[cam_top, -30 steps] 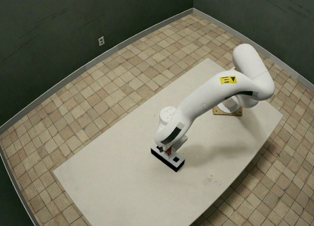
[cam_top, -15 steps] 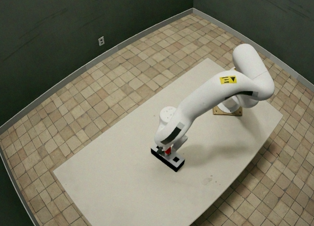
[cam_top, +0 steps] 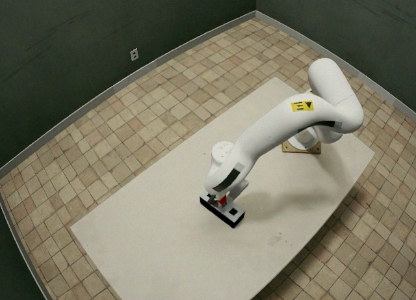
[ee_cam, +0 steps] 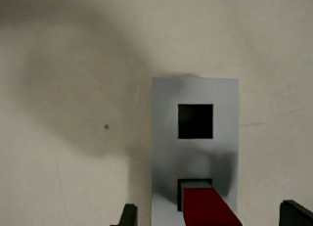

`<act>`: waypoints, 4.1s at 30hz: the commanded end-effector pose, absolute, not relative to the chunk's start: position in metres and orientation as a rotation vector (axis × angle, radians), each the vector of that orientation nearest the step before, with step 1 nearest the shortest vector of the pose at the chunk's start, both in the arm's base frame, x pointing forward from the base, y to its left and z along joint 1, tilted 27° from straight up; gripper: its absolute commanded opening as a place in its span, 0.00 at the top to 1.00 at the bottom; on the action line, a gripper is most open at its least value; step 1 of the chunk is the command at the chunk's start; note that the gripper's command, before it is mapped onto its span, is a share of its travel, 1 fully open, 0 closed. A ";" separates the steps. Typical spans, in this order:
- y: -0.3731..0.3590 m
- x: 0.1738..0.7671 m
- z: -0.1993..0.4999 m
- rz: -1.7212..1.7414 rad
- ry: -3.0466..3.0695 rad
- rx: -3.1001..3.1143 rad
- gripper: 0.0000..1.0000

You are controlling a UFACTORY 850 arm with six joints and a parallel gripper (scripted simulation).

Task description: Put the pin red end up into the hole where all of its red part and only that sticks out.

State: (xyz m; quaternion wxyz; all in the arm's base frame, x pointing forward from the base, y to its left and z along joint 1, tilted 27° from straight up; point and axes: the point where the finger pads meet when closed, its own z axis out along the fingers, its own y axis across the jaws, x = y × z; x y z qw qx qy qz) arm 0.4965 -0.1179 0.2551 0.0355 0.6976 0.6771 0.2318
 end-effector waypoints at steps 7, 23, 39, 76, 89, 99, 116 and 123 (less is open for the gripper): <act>-0.118 0.497 0.256 0.713 2.079 2.142 0.00; -0.121 0.492 0.267 0.713 2.079 2.142 0.00; -0.125 0.489 0.277 0.713 2.079 2.142 0.00; -0.131 0.479 0.300 0.713 2.079 2.142 0.00; -0.145 0.460 0.345 0.713 2.079 2.142 0.00; -0.145 0.460 0.345 0.713 2.079 2.142 0.00; -0.145 0.461 0.344 0.713 2.079 2.142 0.00; -0.145 0.461 0.344 0.713 2.079 2.142 0.00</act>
